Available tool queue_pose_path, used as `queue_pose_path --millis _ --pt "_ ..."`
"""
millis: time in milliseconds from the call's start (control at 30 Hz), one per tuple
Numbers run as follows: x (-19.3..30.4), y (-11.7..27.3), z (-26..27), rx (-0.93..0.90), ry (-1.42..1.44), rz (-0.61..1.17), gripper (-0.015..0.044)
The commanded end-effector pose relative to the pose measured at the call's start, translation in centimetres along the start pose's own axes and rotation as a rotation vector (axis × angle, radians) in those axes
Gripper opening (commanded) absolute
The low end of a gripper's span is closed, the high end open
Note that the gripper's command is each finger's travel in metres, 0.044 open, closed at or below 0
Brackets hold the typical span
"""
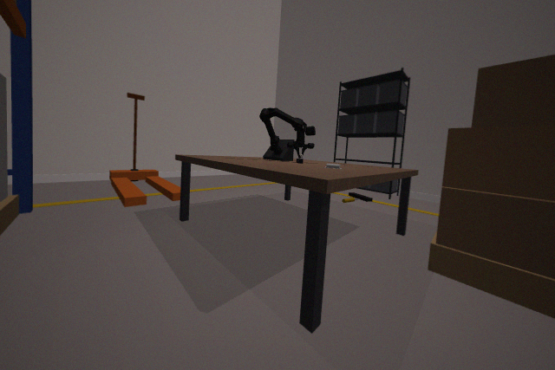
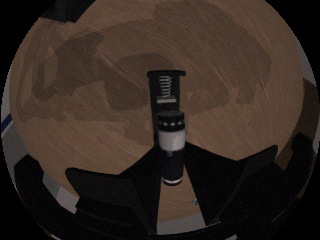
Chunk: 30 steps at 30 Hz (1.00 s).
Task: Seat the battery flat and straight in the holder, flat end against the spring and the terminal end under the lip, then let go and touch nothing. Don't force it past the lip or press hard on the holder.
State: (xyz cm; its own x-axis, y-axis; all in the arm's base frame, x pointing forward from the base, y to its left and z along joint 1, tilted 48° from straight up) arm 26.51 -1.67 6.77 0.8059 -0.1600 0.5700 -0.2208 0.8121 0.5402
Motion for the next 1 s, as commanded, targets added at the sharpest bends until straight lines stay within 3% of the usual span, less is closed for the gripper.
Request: queue_pose_path --millis 0,967 --pt "0.1 -0.2 0.1 -0.006 -0.001 0.029 0.0064" --pt "-1.2 -1.5 -0.3 -0.039 0.007 0.24 0.0064"
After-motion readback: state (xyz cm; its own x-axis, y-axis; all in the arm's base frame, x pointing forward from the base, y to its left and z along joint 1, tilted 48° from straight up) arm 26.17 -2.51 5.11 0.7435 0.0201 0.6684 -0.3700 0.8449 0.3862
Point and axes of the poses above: the point midway between the two fingers, 35 mm back from their tips, its own y axis back along the fingers, its own z axis across the jaws, x = y × z, the point moved 1 cm from there along y, back along the fingers, and after that the axes turned 12 degrees about y, right-handed, at the moved point
